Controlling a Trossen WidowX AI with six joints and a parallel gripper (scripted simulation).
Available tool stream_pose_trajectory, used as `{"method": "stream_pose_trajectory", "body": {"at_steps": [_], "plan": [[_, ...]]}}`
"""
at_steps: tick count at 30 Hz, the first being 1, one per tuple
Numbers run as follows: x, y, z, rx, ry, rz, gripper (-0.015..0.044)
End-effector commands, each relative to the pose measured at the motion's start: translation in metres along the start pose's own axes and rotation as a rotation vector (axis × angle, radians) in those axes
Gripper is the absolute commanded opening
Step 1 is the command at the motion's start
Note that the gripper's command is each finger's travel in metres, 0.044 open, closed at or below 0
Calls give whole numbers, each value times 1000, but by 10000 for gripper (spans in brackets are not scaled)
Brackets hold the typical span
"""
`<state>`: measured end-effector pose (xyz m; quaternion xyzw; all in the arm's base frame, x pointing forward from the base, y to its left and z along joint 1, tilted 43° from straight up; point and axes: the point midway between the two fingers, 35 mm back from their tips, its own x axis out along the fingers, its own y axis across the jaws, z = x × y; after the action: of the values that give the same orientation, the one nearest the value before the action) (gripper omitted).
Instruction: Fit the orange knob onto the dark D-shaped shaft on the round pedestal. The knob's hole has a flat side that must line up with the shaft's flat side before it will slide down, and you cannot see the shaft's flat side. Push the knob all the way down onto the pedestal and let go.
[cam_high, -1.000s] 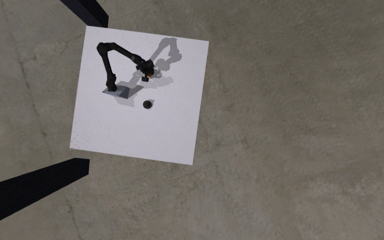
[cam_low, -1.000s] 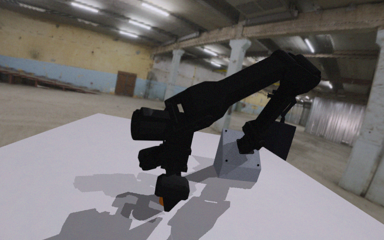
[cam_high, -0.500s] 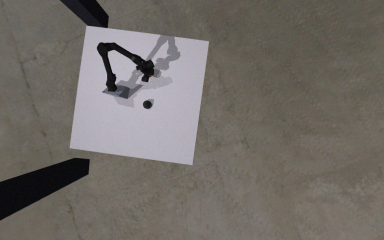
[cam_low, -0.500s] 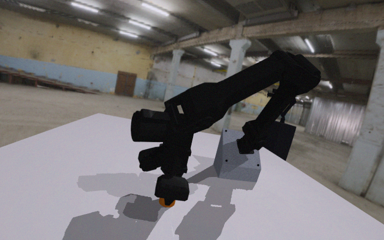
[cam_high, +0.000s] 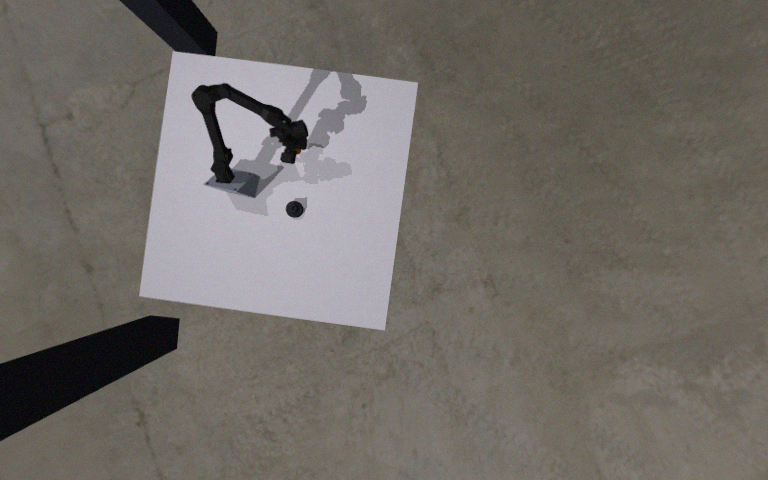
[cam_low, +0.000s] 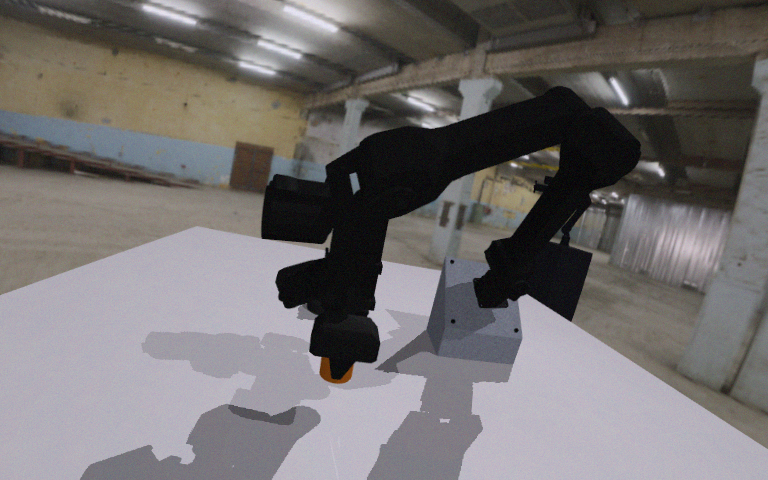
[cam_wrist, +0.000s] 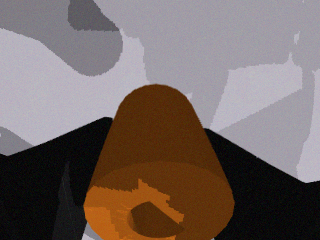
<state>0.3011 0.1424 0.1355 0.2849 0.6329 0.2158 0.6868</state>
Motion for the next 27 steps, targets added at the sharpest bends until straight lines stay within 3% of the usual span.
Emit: {"method": "stream_pose_trajectory", "body": {"at_steps": [1, 13, 27], "plan": [[-28, 0, 3, -8, -16, 7, 0], [-99, -6, -6, 16, -21, 22, 0], [-96, -26, 5, 29, -24, 13, 0]]}}
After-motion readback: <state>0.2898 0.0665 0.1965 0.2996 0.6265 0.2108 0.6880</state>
